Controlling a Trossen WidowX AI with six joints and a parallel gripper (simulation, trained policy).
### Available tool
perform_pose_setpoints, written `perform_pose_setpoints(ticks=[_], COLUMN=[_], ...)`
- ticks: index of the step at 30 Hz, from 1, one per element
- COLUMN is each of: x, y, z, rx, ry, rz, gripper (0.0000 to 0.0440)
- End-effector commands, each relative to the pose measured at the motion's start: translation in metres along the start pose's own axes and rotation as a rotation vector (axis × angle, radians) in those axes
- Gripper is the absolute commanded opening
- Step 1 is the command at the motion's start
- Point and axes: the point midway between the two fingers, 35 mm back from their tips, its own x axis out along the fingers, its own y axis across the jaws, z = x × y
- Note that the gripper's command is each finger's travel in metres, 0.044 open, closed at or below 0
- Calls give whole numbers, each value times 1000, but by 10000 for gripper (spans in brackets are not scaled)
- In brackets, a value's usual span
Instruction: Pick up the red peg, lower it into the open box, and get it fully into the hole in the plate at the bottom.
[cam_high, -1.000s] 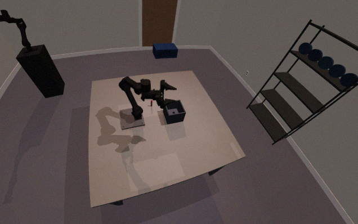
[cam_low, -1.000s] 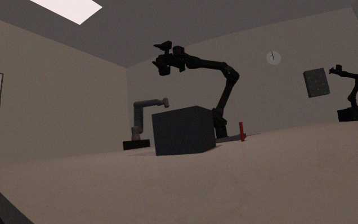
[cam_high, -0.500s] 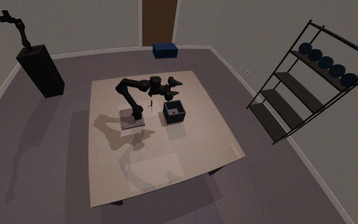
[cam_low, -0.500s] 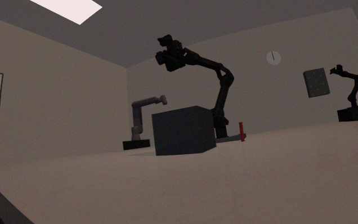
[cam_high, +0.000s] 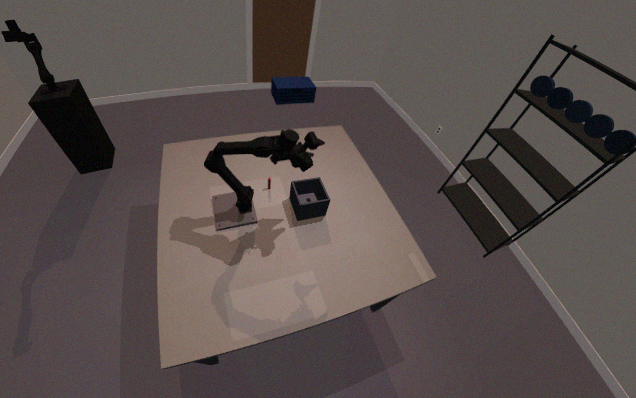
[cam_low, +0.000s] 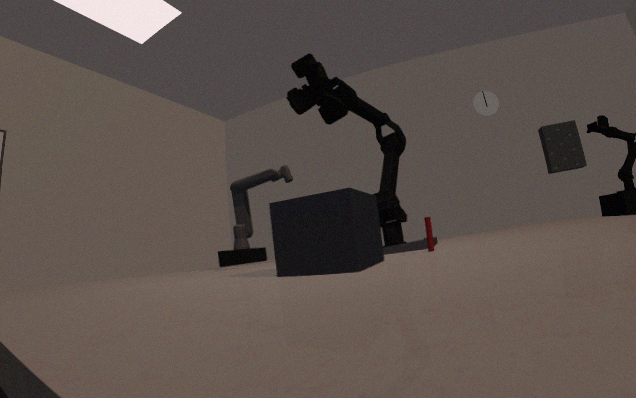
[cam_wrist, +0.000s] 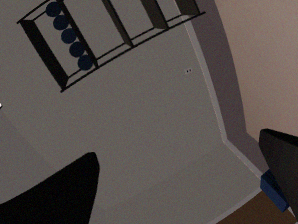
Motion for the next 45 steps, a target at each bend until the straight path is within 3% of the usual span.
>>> perform_pose_setpoints(ticks=[1,22,45], x=[11,30,-12], y=[-15,-125,-264], z=[-14,-81,-116], rx=[49,181,126], ry=[38,154,82], rz=[-70,-520,-1127], gripper=[440,437,440])
